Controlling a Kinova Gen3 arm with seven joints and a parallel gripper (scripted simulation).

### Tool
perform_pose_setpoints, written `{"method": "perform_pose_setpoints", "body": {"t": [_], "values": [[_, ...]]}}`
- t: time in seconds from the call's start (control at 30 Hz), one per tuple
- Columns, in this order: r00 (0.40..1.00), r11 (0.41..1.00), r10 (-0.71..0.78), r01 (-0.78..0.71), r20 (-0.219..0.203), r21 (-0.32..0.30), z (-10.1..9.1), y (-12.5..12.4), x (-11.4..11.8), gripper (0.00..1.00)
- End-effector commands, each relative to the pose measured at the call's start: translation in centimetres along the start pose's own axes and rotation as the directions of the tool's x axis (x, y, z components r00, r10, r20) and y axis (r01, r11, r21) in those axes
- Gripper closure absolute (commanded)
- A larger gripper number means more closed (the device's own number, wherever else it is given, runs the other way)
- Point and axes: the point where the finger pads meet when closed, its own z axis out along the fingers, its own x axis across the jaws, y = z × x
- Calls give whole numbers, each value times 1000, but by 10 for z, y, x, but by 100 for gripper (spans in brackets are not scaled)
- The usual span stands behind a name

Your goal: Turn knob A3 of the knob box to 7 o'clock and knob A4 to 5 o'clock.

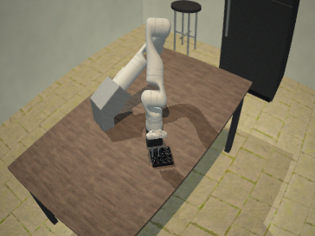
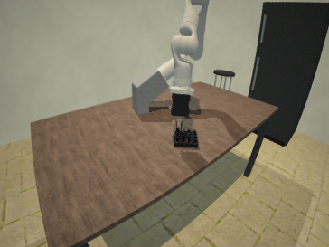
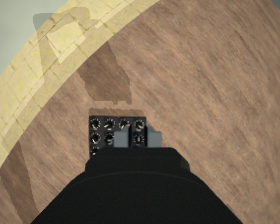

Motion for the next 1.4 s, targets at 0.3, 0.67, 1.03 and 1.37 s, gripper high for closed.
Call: {"method": "perform_pose_setpoints", "body": {"t": [0.3,0.67,1.03,1.37], "values": [[987,987,-159,159,3,22,-7,-2,2,54],[980,979,-201,201,0,26,-9,-3,2,54],[980,979,-201,201,0,26,-9,-3,2,54],[980,979,-201,201,0,26,-9,-3,2,54]]}}
